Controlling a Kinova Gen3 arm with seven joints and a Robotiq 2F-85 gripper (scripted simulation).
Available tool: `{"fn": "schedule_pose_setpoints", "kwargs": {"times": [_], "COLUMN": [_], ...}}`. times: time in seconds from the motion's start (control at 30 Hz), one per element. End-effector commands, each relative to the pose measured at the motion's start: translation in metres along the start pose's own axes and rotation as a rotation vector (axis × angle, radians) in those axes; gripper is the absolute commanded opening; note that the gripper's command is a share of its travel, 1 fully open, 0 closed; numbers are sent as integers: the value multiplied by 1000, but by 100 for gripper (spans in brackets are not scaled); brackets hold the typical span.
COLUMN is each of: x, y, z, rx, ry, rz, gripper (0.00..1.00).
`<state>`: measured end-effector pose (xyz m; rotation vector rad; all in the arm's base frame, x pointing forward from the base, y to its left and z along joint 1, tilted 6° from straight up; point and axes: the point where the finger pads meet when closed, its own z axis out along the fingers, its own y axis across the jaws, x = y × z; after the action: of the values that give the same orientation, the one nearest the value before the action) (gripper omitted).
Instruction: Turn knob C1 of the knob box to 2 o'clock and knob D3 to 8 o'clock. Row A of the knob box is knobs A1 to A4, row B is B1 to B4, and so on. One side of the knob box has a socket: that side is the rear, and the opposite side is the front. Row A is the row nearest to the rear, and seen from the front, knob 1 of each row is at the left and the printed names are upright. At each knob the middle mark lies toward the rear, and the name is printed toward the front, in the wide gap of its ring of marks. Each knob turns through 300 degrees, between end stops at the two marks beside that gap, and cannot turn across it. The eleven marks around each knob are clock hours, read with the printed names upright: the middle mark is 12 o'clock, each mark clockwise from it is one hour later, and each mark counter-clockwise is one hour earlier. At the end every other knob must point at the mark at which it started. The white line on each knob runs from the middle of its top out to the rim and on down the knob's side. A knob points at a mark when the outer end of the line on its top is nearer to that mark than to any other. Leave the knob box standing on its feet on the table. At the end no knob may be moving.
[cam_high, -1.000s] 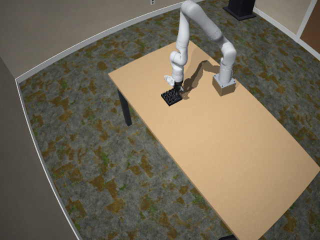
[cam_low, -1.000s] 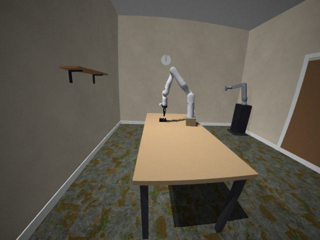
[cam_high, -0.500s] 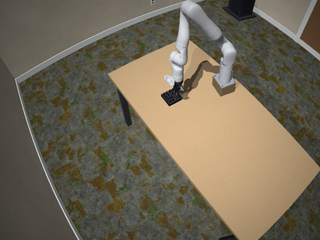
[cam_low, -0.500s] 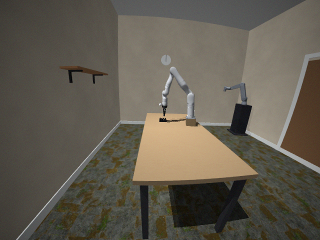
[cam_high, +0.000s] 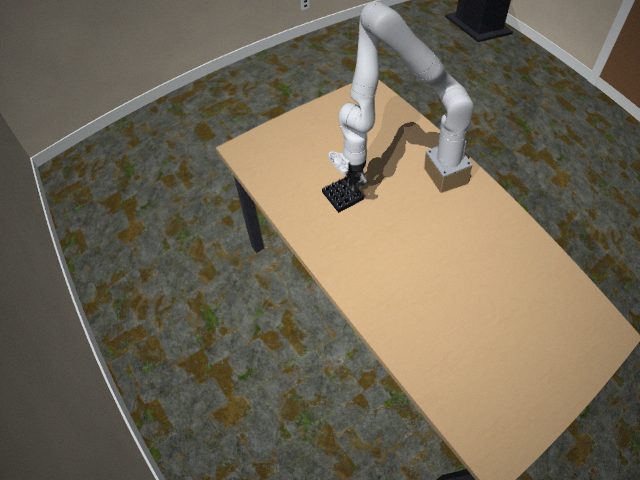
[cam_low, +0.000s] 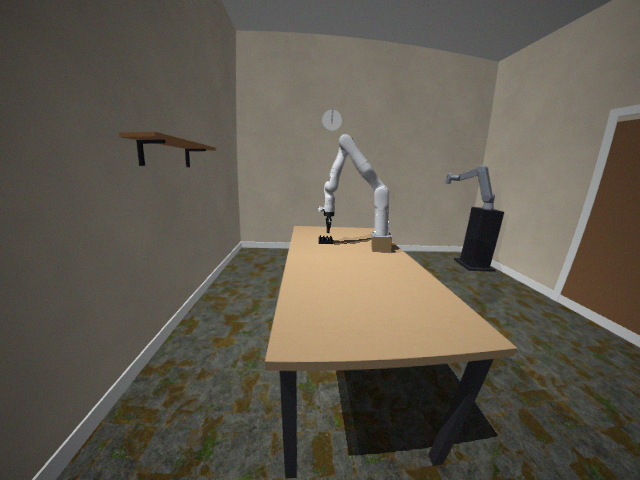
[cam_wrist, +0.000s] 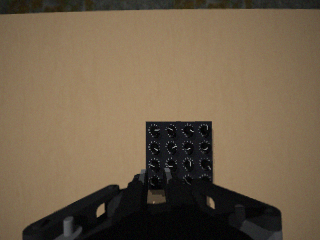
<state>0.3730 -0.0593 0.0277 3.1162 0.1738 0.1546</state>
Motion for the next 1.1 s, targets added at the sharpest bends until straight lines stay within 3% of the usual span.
{"fn": "schedule_pose_setpoints", "kwargs": {"times": [0.0,1.07], "x": [-1,0], "y": [-1,-1], "z": [3,35], "rx": [1,1], "ry": [-2,-2], "rz": [-2,-2], "gripper": [19,19]}}
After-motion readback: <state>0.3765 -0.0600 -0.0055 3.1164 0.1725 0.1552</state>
